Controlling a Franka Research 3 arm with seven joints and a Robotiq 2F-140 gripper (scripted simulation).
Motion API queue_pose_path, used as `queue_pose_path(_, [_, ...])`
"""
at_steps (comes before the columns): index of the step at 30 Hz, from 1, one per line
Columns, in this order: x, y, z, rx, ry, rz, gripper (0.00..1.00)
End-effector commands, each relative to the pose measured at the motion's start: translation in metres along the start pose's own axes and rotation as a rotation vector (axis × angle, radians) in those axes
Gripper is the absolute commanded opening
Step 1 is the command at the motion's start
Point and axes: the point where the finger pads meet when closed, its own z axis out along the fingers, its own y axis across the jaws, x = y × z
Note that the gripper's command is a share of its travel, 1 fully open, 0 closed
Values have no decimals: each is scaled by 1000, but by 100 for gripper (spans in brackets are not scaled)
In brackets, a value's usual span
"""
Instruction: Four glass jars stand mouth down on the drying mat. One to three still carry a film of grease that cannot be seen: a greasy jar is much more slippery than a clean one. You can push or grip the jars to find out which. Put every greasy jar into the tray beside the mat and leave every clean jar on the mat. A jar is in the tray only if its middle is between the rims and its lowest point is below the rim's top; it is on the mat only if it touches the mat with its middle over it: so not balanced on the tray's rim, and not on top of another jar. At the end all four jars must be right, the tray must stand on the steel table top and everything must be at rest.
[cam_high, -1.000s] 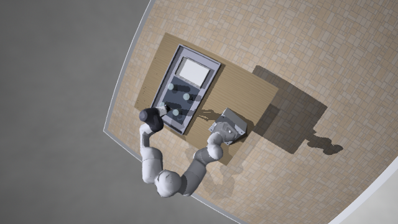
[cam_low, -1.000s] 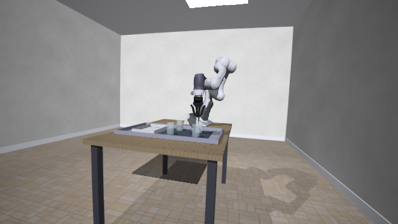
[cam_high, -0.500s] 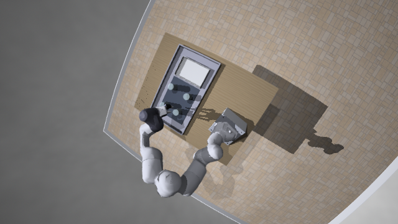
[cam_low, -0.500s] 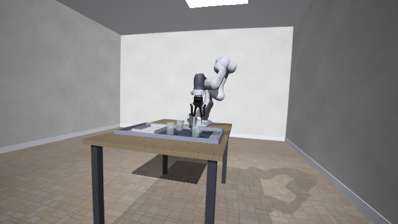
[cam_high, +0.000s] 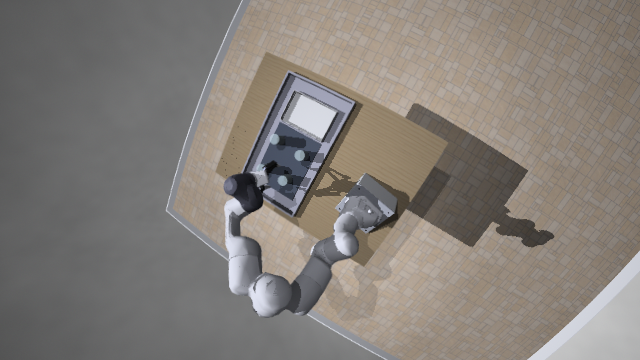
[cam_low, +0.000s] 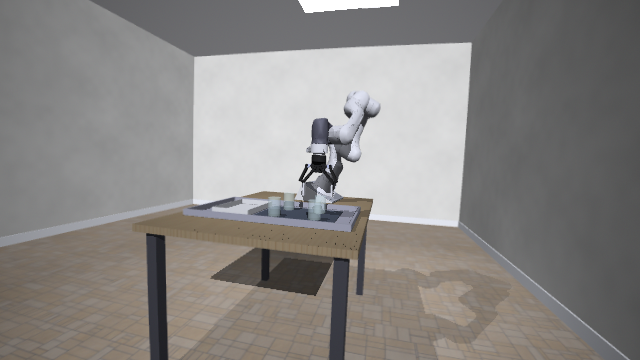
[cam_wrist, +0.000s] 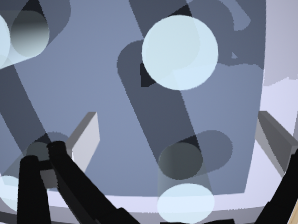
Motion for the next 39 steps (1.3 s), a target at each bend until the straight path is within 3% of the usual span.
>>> queue_pose_path(1, [-1,1,1,3,0,-1,100])
queue_pose_path(7, [-1,1,1,3,0,-1,100])
queue_pose_path(14, [-1,1,-53,3,0,-1,100])
queue_pose_path(16, [-1,1,-53,3,0,-1,100])
queue_pose_path(20, [-1,1,-75,3,0,-1,100])
queue_pose_path(31, [37,-80,-76,3,0,-1,100])
queue_pose_path(33, [37,-80,-76,3,0,-1,100])
queue_pose_path(39, [57,-125,-76,3,0,-1,100])
